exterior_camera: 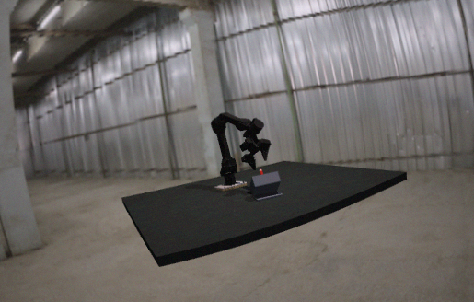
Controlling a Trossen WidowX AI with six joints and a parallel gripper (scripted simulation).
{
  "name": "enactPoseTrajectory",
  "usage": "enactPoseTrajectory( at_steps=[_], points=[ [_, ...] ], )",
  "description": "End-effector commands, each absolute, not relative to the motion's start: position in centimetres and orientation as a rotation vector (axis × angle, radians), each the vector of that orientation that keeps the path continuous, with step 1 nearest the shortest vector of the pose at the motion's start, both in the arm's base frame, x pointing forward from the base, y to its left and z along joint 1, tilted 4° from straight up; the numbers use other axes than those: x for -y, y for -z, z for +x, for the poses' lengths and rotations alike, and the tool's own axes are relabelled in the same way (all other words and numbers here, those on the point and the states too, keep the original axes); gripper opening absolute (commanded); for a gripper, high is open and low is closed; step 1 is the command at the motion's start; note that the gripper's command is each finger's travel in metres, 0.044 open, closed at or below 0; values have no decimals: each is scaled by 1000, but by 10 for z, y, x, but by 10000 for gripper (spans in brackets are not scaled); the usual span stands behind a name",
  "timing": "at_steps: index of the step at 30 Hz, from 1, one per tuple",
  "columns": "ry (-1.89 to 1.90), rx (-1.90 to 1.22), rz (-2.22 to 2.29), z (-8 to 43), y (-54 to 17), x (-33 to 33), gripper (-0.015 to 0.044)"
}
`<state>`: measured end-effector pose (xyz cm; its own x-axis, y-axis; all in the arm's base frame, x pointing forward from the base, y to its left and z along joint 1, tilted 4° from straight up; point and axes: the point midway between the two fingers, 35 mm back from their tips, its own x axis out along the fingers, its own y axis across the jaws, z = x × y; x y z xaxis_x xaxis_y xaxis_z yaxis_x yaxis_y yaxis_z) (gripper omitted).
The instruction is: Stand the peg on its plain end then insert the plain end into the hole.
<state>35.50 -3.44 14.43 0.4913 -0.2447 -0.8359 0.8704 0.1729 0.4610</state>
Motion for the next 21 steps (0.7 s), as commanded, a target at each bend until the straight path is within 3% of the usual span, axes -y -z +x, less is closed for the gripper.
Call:
enactPoseTrajectory(
  at_steps=[1, 21],
  points=[
    [888, -683, 1129, 351, -153, 33, 440],
    [886, -686, 1127, 332, -182, 22, 440]
  ],
)
